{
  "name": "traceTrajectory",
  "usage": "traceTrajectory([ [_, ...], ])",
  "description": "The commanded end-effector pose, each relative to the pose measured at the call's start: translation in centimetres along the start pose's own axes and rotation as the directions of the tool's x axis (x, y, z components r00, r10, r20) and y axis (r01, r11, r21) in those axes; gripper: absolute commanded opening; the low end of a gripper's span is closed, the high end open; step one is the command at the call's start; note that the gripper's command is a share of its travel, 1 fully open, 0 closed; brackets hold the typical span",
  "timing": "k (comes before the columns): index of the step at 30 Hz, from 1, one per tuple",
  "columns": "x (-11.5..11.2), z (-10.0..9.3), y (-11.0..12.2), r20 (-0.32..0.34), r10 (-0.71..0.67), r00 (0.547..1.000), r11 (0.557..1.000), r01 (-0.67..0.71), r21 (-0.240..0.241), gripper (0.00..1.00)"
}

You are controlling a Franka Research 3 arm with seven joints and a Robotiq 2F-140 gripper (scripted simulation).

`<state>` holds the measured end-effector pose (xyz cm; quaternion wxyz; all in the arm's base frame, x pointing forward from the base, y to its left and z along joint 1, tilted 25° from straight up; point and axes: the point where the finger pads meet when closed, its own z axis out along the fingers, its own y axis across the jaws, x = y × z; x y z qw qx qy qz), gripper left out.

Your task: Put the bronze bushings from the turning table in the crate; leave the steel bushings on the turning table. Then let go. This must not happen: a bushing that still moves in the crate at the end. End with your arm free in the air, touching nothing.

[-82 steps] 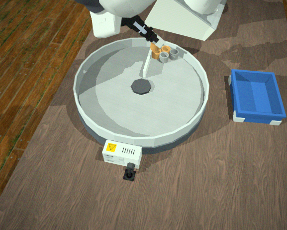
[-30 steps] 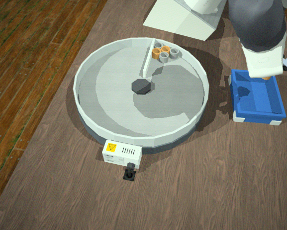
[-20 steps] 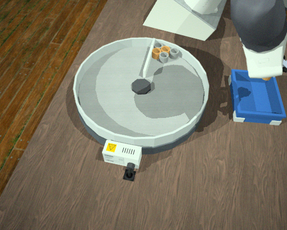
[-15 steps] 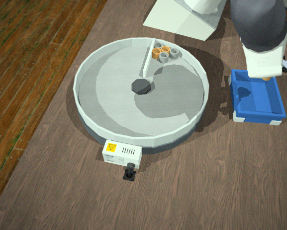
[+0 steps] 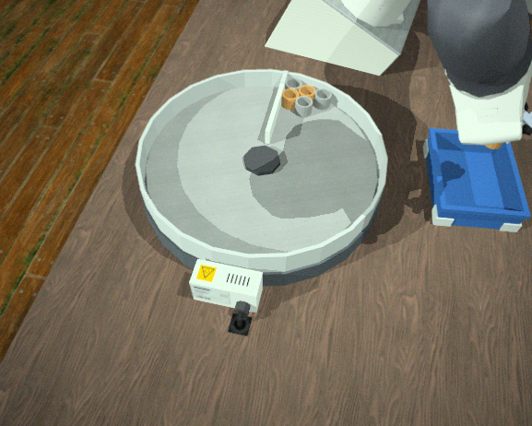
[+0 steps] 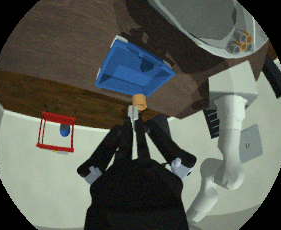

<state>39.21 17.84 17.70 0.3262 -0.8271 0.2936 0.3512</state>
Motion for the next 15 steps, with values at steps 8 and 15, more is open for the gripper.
traceTrajectory([
  [8,0.1,0.1,-0.1,-0.002,0.008,1.000,1.000,-0.008,0.002,0.00],
  [15,1.4,1.6,-0.1,-0.002,0.008,1.000,1.000,-0.008,0.002,0.00],
])
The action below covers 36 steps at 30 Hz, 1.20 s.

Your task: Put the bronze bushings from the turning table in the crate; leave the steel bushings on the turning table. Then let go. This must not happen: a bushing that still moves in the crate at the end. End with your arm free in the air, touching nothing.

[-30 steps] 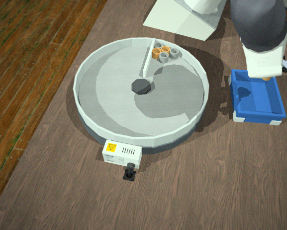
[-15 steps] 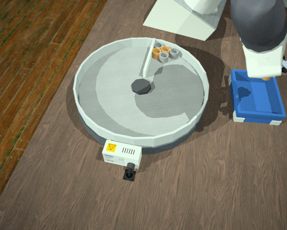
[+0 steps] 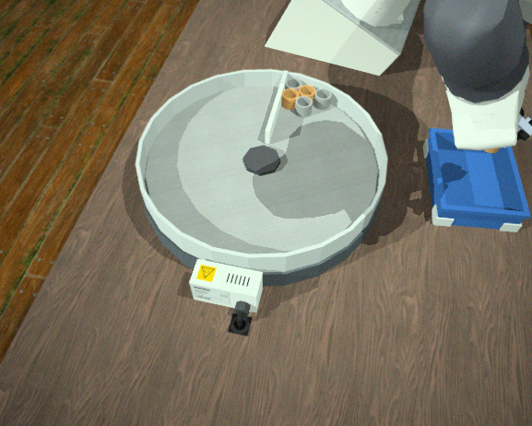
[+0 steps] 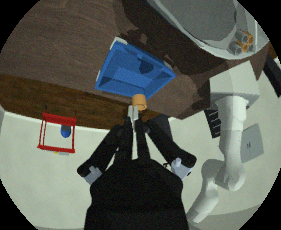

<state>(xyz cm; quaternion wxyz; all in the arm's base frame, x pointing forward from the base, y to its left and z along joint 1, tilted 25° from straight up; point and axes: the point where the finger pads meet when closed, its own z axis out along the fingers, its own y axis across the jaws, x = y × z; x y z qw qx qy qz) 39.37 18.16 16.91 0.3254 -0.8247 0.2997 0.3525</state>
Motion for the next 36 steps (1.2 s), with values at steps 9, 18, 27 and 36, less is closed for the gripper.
traceTrajectory([
  [9,3.4,4.1,-0.2,-0.001,-0.005,1.000,1.000,0.005,-0.001,0.00],
  [18,3.4,4.2,-0.2,-0.001,-0.005,1.000,1.000,0.005,-0.001,0.00],
  [27,3.4,4.2,-0.2,-0.001,-0.005,1.000,1.000,0.005,-0.001,0.00],
  [36,3.4,4.2,-0.2,-0.001,-0.005,1.000,1.000,0.005,-0.001,0.00],
])
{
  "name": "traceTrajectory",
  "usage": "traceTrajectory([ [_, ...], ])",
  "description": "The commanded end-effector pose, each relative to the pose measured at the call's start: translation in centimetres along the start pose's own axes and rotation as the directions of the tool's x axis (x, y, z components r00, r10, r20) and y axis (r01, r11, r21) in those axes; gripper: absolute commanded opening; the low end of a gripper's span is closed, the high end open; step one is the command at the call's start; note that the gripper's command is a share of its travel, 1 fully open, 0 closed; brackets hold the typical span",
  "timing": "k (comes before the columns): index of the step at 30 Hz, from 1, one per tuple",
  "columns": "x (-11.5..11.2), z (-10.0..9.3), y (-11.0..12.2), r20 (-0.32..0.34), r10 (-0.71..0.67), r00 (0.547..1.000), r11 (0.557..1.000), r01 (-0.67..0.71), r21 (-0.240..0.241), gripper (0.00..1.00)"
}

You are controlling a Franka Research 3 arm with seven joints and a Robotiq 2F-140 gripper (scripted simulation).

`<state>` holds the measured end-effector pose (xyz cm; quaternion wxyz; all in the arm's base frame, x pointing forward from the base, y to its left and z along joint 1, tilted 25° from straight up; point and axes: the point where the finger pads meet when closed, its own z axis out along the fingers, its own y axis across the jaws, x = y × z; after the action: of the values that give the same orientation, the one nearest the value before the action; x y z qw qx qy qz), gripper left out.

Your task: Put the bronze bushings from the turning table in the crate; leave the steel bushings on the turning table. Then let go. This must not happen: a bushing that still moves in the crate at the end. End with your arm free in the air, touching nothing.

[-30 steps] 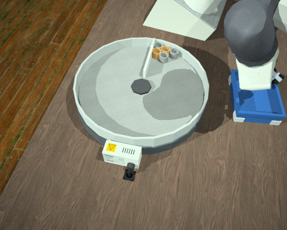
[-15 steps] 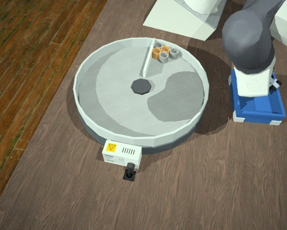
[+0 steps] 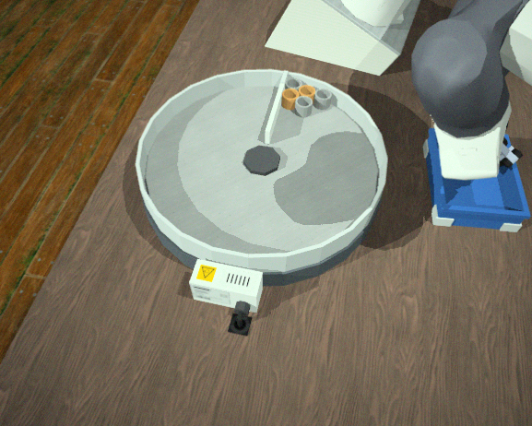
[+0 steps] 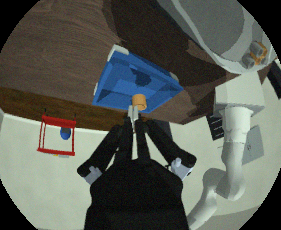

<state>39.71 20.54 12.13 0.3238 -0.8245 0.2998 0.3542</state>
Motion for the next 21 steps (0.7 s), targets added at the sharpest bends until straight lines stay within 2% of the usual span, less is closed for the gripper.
traceTrajectory([
  [1,0.15,-0.04,-0.09,-0.003,-0.008,1.000,1.000,0.008,0.002,0.00],
  [21,0.32,-0.10,-0.12,-0.003,-0.008,1.000,1.000,0.008,0.002,0.00],
])
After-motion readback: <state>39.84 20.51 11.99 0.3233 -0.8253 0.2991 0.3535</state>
